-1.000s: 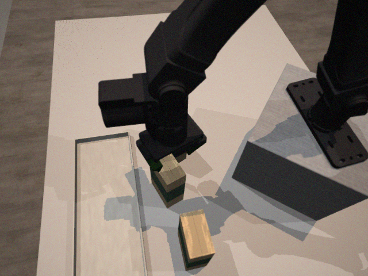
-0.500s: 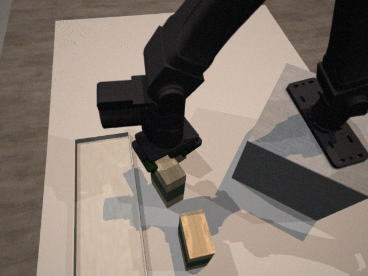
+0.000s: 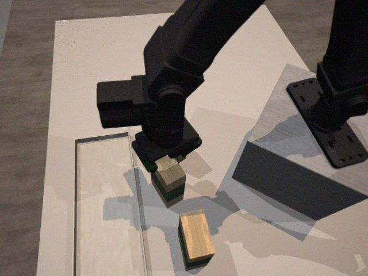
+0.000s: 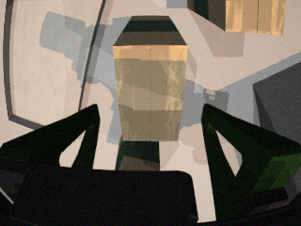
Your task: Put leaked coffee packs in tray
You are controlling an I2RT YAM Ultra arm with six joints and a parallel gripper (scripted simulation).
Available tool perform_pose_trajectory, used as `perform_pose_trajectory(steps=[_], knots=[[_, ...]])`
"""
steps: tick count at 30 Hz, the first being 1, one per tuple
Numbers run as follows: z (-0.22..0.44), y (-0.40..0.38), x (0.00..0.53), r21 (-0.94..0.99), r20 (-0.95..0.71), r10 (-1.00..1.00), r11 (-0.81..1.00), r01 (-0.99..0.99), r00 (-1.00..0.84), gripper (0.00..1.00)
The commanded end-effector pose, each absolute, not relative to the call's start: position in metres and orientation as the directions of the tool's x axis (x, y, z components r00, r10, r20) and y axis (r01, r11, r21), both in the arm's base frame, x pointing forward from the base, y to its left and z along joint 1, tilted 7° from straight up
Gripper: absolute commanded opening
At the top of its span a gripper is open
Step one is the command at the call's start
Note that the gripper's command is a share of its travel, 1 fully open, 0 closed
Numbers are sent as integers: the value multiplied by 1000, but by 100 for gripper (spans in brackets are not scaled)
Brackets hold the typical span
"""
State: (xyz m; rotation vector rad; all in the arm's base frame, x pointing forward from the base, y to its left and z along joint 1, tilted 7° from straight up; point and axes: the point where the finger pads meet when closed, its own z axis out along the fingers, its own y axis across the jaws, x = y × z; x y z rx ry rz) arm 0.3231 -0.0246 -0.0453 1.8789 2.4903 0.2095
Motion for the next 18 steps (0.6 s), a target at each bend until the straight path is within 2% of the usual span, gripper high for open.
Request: perform_pose_trajectory(steps=[1, 18], knots=[[-43, -27, 330, 127, 50, 960, 267, 955, -276, 76], [-40, -31, 334, 134, 47, 961, 264, 955, -272, 76]])
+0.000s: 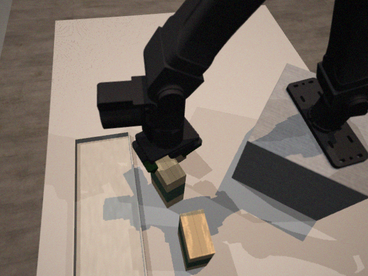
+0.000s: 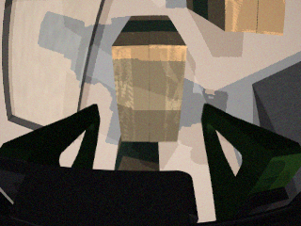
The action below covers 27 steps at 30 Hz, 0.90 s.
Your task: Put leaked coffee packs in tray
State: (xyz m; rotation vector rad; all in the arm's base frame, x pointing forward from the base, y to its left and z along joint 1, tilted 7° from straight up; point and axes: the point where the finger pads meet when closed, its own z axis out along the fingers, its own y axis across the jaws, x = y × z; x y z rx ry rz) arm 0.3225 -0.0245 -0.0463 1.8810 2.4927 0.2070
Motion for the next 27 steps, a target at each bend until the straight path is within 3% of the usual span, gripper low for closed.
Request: perform_pose_trajectory(steps=[1, 27], knots=[[-39, -31, 334, 135, 46, 961, 264, 955, -272, 76], [-74, -23, 319, 96, 64, 960, 267, 959, -273, 76]])
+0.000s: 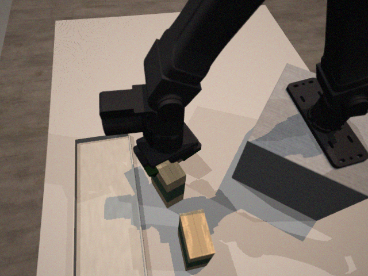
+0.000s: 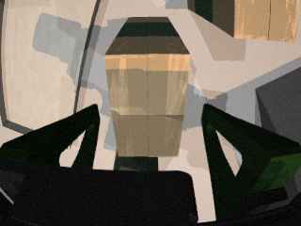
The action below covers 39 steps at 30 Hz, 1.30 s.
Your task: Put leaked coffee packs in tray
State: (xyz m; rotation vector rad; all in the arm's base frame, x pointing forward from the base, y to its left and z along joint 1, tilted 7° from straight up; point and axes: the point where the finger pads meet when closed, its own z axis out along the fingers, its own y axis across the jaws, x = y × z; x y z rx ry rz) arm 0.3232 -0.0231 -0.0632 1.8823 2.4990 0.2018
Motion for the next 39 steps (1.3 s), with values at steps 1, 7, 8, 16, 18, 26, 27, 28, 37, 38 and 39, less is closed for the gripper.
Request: perform_pose_trajectory(steps=[1, 7, 8, 16, 18, 26, 27, 28, 37, 38, 39], knots=[[-76, -24, 320, 97, 64, 960, 265, 959, -272, 76], [-87, -22, 326, 107, 59, 960, 267, 958, -274, 76], [-88, -23, 328, 111, 58, 960, 265, 958, -272, 76], [-96, -21, 326, 107, 59, 959, 269, 957, -276, 76], [-98, -22, 325, 105, 60, 960, 266, 958, -273, 76], [-91, -22, 328, 116, 55, 960, 267, 957, -275, 76], [-91, -22, 328, 116, 55, 960, 267, 957, -275, 76], [-91, -22, 328, 116, 55, 960, 267, 957, -275, 76], [-91, -22, 328, 116, 55, 960, 267, 957, -275, 76], [-91, -22, 328, 116, 55, 960, 267, 957, -275, 76], [-91, -22, 328, 116, 55, 960, 267, 957, -275, 76]])
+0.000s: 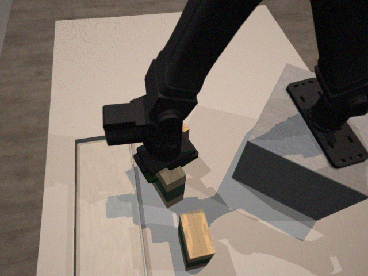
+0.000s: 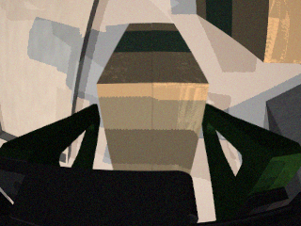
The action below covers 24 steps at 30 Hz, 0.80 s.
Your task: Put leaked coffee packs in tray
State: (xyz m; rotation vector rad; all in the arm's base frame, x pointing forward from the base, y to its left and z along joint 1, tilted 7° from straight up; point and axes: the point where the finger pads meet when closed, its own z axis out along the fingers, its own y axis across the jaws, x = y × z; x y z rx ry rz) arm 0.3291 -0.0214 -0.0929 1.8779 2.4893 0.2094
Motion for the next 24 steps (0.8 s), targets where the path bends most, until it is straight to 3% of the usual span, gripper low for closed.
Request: perform_pose_trajectory(steps=[1, 17, 18, 24], knots=[[-91, -22, 328, 116, 55, 960, 267, 957, -275, 76], [-91, -22, 328, 116, 55, 960, 267, 957, -275, 76], [-91, -22, 328, 116, 55, 960, 267, 957, -275, 22], [-92, -22, 327, 114, 56, 960, 268, 957, -275, 22]])
